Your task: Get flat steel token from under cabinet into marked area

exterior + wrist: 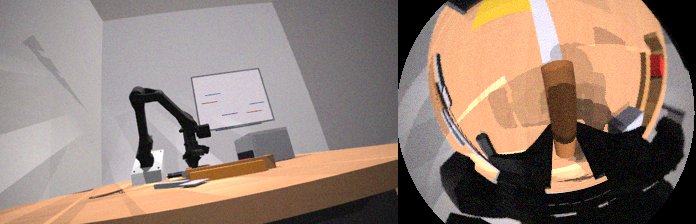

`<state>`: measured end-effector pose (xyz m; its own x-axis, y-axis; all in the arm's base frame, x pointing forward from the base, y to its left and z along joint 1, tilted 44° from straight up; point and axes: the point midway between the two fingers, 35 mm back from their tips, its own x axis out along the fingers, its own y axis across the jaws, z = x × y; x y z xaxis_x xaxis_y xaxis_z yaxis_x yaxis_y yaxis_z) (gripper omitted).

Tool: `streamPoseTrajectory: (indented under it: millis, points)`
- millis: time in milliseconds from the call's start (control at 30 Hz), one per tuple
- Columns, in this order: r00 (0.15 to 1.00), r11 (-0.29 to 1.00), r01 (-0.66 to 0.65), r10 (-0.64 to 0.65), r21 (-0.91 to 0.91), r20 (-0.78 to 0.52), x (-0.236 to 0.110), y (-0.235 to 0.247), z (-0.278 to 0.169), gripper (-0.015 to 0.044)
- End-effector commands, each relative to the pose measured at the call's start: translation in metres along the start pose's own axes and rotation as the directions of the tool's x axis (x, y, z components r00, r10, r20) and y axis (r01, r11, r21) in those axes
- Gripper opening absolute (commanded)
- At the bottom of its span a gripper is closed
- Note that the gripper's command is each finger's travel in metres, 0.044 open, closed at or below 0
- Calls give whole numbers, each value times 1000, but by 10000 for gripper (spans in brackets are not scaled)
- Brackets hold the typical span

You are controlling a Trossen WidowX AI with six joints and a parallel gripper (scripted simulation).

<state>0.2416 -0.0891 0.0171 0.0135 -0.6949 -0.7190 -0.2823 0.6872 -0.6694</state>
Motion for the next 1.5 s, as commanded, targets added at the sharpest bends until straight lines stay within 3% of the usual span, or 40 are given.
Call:
streamPoseTrajectory:
  millis: [0, 1467]
  points:
    - [1000, 999, 5, -5, 35, 1, -1, -1, -1, 0]
    - [1000, 927, 5, -5, 376, 0, -1, -3, -2, 0]
